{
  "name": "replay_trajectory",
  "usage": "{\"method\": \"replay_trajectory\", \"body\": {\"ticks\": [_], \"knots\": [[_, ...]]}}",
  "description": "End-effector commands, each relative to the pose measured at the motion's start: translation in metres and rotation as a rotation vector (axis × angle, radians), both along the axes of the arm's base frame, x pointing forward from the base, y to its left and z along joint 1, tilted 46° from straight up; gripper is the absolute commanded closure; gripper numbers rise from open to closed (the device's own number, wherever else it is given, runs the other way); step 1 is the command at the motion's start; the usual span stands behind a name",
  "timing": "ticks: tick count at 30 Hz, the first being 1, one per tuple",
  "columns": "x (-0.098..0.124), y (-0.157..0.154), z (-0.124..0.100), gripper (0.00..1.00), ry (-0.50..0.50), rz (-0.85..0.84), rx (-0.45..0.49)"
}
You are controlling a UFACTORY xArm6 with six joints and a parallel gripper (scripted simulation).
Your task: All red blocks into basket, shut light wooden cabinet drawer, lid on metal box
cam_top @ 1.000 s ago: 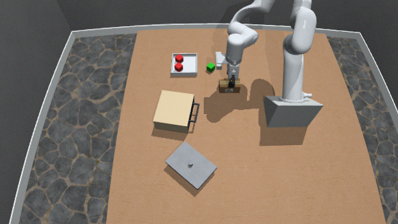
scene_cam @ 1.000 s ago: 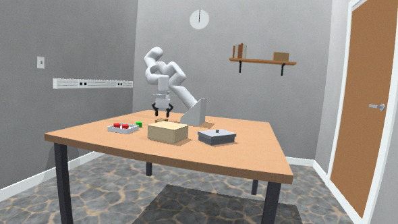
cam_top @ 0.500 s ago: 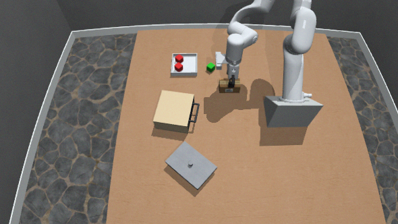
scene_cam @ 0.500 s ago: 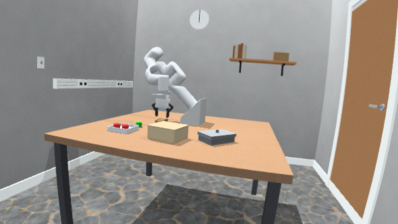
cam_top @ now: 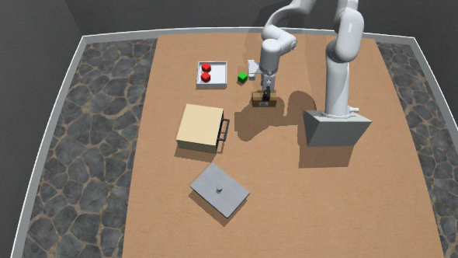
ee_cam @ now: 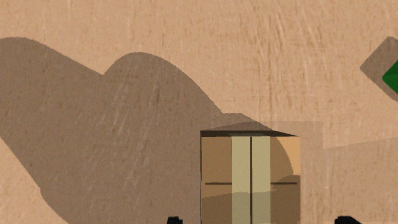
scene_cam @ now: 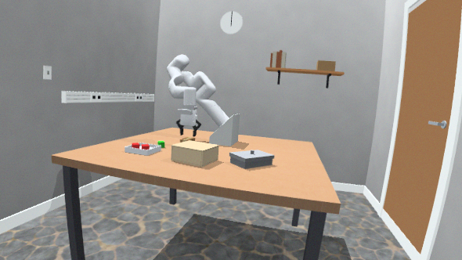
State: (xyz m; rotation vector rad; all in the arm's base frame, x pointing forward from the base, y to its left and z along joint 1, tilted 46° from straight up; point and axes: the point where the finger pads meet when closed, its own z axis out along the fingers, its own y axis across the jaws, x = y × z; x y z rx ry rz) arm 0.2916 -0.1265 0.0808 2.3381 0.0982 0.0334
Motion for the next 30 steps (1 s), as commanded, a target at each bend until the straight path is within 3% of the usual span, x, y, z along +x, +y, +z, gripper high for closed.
{"method": "replay_trajectory", "body": {"ticks": [1,30], "knots": [[0.001,-0.001,-0.001,0.1,-0.002,0.001,0.0],[0.003,-0.023,-0.023,0.1,-0.002,0.001,0.0]]}}
